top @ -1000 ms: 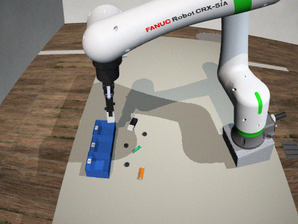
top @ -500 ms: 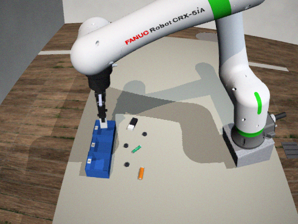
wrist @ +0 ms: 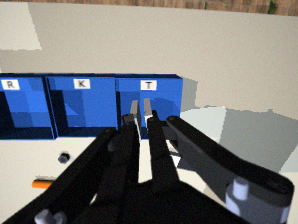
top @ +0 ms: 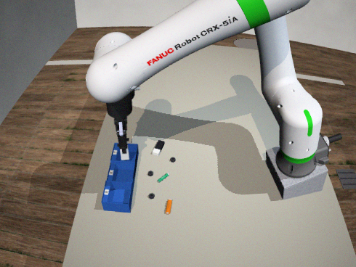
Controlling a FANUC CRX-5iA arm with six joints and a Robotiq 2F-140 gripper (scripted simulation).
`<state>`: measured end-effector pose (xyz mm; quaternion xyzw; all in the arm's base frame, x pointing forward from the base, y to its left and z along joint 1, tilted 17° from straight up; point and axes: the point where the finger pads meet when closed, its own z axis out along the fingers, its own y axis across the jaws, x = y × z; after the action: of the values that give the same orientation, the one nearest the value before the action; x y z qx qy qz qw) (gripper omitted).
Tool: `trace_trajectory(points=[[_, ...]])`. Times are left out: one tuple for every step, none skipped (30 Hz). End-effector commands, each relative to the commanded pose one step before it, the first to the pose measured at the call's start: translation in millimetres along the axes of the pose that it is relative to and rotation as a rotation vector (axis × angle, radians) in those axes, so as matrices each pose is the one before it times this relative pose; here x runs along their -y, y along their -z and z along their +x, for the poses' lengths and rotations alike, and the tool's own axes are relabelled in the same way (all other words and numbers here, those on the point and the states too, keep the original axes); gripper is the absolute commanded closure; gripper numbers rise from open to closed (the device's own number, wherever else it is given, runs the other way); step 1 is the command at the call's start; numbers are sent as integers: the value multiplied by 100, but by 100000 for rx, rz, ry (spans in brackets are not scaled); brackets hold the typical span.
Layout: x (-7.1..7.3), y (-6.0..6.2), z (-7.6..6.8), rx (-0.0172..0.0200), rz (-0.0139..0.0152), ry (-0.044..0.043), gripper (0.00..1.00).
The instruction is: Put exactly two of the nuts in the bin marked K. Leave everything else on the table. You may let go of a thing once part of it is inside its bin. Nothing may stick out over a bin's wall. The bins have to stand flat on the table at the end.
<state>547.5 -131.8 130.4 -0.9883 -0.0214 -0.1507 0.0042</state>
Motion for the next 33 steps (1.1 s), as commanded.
trace_trajectory(points=[[-9, -799, 28, -51, -22, -2, 95], [0, -267, 0, 0, 0, 0, 95], [0, -73, 0, 0, 0, 0, 95], [0, 0, 0, 0, 0, 0, 95], [0, 0, 0, 0, 0, 0, 95], [0, 0, 0, 0, 0, 0, 95], [0, 0, 0, 0, 0, 0, 95], [0, 0, 0, 0, 0, 0, 95], [0, 0, 0, 0, 0, 0, 95], [0, 0, 0, 0, 0, 0, 95], [0, 0, 0, 0, 0, 0, 95], [0, 0, 0, 0, 0, 0, 95], [0, 0, 0, 0, 0, 0, 95], [0, 0, 0, 0, 0, 0, 95], [0, 0, 0, 0, 0, 0, 95], [0, 0, 0, 0, 0, 0, 95], [0, 0, 0, 0, 0, 0, 95], [0, 0, 0, 0, 0, 0, 95], [0, 0, 0, 0, 0, 0, 95], [0, 0, 0, 0, 0, 0, 95], [0, 0, 0, 0, 0, 0, 95], [0, 0, 0, 0, 0, 0, 95], [0, 0, 0, 0, 0, 0, 95], [0, 0, 0, 0, 0, 0, 95], [0, 0, 0, 0, 0, 0, 95], [0, 0, 0, 0, 0, 0, 95], [0, 0, 0, 0, 0, 0, 95], [0, 0, 0, 0, 0, 0, 95], [0, 0, 0, 0, 0, 0, 95], [0, 0, 0, 0, 0, 0, 95], [0, 0, 0, 0, 0, 0, 95], [0, 0, 0, 0, 0, 0, 95], [0, 0, 0, 0, 0, 0, 95]])
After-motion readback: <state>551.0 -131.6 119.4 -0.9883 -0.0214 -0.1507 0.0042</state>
